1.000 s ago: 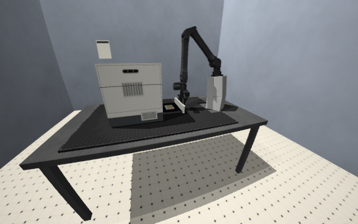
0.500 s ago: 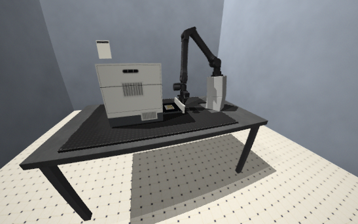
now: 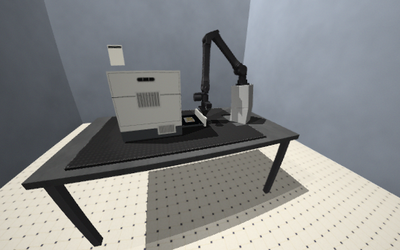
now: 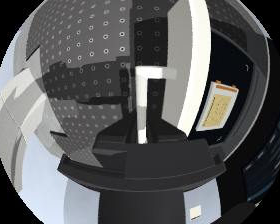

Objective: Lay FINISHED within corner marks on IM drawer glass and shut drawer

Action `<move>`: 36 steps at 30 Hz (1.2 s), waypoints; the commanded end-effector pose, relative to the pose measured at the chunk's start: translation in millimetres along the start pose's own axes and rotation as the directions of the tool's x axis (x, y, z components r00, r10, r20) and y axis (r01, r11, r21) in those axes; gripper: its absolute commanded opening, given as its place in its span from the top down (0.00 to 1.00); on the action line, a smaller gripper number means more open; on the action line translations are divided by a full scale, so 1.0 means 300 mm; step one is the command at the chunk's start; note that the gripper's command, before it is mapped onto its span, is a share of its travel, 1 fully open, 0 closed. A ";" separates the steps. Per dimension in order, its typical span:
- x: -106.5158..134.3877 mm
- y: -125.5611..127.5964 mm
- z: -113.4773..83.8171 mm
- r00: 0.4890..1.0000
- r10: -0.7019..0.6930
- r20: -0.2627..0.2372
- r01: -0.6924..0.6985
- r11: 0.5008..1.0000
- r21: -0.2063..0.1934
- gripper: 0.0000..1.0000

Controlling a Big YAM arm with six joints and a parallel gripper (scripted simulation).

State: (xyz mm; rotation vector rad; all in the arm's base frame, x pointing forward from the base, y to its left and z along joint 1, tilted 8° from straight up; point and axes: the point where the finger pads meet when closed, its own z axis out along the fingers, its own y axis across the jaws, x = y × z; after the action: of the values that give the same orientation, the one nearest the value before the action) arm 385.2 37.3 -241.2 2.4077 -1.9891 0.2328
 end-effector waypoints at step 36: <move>-0.009 -0.105 0.017 1.000 -0.003 0.002 0.003 0.997 0.081 0.93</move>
State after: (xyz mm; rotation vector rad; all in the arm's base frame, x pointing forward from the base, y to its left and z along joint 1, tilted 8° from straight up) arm 406.1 41.4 -239.4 2.4542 -2.0130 0.3068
